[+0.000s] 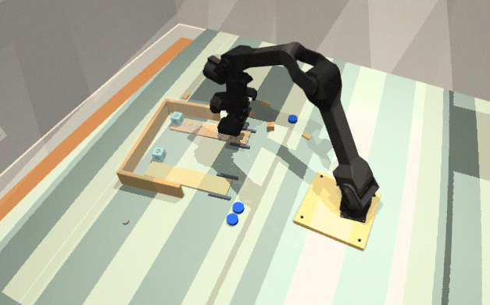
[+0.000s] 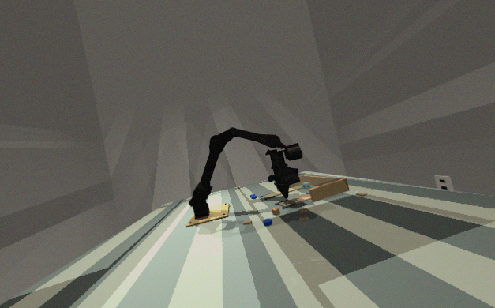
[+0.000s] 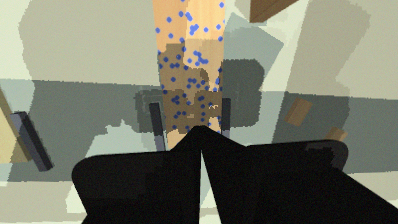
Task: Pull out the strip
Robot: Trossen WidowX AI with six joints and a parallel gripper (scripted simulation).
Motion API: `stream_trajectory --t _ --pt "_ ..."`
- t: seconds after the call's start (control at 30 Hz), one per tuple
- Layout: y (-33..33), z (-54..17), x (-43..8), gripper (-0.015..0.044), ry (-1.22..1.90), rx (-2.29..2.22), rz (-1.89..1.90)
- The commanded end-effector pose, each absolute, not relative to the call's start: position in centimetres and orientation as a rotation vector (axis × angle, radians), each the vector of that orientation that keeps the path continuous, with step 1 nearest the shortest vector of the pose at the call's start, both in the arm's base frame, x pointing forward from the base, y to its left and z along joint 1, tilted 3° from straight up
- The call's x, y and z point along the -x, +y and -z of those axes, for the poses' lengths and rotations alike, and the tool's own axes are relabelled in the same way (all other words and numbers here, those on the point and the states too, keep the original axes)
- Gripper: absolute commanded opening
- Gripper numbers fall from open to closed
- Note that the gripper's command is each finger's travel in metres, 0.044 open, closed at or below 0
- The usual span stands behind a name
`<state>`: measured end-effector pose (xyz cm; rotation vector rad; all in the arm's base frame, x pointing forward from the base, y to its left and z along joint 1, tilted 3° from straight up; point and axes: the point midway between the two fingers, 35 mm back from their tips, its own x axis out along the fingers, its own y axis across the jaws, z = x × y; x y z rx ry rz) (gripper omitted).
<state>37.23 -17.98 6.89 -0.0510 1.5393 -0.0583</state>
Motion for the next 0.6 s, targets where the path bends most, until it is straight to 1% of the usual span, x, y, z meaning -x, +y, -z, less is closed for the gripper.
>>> stream_trajectory --t 0.0,0.57 --pt "-17.9 -5.9 -37.1 0.0 1.545 0.05 0.048" --pt "-17.8 -4.7 -37.1 0.0 1.545 0.049 0.048"
